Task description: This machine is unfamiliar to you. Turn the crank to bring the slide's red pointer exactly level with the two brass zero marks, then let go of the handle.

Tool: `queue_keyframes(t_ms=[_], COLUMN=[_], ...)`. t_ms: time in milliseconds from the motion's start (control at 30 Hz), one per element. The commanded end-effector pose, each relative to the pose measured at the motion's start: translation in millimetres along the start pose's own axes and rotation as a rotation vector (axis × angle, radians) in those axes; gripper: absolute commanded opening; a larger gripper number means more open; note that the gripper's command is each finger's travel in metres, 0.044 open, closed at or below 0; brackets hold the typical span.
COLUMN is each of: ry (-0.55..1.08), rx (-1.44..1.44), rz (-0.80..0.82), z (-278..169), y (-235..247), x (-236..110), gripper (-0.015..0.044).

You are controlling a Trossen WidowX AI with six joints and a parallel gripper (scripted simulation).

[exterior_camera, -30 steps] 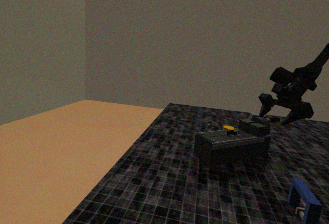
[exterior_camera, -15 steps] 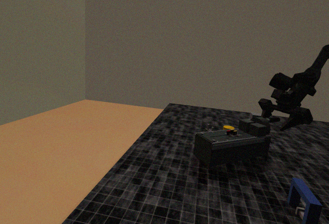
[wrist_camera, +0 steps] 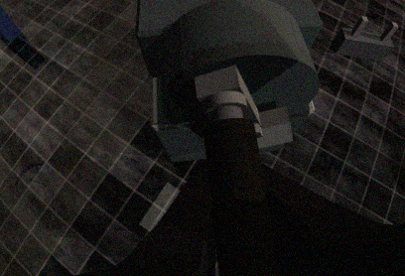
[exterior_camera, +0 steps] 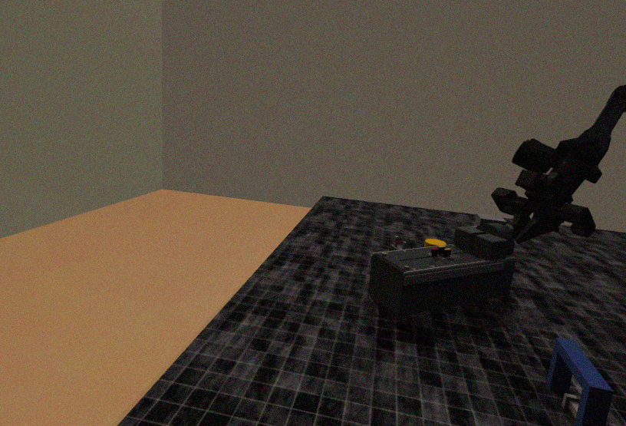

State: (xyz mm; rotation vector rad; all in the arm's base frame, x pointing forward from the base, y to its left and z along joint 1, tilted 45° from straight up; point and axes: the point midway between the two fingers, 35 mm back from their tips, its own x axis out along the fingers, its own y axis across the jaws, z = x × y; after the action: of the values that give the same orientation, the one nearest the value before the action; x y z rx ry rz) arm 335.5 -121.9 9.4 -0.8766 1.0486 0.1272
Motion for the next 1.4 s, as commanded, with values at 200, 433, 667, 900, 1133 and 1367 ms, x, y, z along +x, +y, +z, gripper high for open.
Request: queue_keyframes(t_ms=[200, 433, 667, 900, 1133, 1367], ry=[-0.003, -0.003, -0.003, -0.003, -0.003, -0.003], rx=[-0.006, -0.006, -0.006, -0.006, -0.006, -0.006], rz=[-0.001, -0.001, -0.001, -0.001, -0.001, -0.001], z=[0, 2, 3, 3, 3, 3], y=[-1, -8, -11, -12, -13, -14], x=[0, -2, -4, -4, -4, -4], gripper=[0.0000, 0.0000, 0.0000, 0.0000, 0.0000, 0.0000])
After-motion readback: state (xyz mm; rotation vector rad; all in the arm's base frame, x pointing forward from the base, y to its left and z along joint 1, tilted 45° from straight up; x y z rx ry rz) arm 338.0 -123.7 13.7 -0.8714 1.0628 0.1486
